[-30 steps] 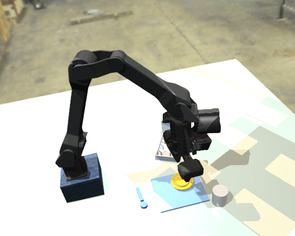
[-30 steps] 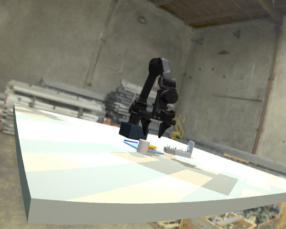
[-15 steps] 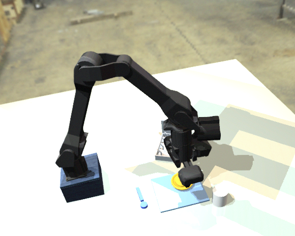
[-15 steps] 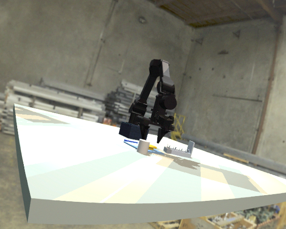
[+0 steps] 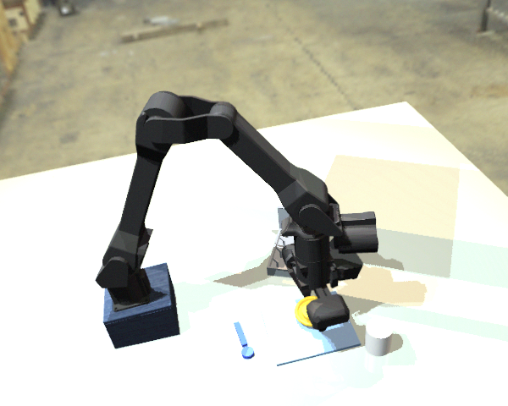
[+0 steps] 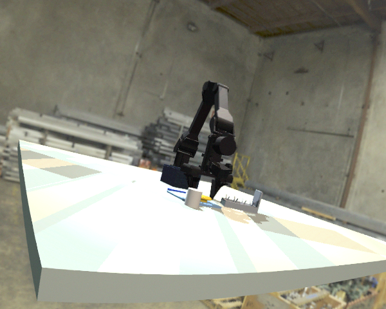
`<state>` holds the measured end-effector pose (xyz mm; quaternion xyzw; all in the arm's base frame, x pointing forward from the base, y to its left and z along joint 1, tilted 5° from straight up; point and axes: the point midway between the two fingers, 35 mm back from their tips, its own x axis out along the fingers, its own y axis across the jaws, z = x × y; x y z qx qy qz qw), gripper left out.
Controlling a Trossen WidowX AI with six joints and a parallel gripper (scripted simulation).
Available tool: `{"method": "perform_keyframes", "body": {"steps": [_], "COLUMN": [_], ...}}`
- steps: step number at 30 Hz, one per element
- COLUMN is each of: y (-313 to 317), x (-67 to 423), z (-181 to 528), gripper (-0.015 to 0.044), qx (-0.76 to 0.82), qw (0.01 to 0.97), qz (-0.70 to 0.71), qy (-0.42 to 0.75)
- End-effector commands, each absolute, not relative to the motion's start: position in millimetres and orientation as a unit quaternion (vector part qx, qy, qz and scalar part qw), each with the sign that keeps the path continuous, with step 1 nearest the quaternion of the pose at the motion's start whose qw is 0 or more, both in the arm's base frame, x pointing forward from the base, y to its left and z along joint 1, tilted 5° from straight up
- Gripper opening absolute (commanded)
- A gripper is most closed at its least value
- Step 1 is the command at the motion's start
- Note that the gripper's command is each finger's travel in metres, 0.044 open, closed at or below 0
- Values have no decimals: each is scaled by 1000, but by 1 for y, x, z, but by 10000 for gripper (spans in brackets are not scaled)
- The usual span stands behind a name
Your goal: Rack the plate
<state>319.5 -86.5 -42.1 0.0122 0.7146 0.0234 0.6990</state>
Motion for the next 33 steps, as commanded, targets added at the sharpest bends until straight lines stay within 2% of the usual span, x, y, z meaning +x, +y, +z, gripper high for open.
{"method": "perform_keyframes", "body": {"steps": [1, 10, 20, 32, 33], "y": [-85, -85, -85, -91, -92], "x": [318, 318, 318, 331, 332], "z": [-47, -47, -47, 4, 9], "gripper": [400, 386, 320, 5, 0], "qx": [15, 15, 15, 13, 13], "qw": [699, 699, 699, 700, 700], "qz": [25, 25, 25, 26, 26], "qy": [715, 715, 715, 714, 714]}}
